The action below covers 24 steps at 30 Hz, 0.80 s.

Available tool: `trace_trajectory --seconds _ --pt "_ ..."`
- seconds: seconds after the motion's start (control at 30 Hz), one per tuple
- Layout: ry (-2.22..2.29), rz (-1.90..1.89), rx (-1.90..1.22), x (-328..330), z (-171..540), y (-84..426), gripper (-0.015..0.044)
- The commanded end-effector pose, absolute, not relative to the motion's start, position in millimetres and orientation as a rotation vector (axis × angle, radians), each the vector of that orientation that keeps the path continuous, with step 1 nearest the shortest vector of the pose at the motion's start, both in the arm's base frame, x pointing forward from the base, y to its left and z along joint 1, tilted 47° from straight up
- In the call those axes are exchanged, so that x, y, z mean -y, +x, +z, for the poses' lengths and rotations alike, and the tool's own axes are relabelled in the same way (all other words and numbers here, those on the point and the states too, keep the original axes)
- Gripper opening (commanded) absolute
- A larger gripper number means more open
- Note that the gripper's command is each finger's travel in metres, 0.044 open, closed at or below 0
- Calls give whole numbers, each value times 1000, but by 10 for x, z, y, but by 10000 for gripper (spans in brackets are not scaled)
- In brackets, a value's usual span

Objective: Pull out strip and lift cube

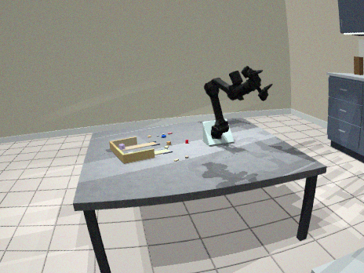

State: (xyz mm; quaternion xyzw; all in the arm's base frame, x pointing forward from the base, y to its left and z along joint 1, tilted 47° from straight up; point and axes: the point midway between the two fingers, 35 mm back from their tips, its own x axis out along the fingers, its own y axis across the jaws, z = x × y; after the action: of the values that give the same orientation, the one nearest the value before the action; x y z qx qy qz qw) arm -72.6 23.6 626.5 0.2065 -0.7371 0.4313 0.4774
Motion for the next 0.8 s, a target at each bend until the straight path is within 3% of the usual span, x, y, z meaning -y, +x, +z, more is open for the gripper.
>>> trace_trajectory --seconds 0.0,0.37,0.77 --pt "279 1174 1746 -910 6054 -865 400" --pt "-172 1262 1480 -2132 5496 -399 400" --pt "-425 1319 879 -2908 4512 1028 400"
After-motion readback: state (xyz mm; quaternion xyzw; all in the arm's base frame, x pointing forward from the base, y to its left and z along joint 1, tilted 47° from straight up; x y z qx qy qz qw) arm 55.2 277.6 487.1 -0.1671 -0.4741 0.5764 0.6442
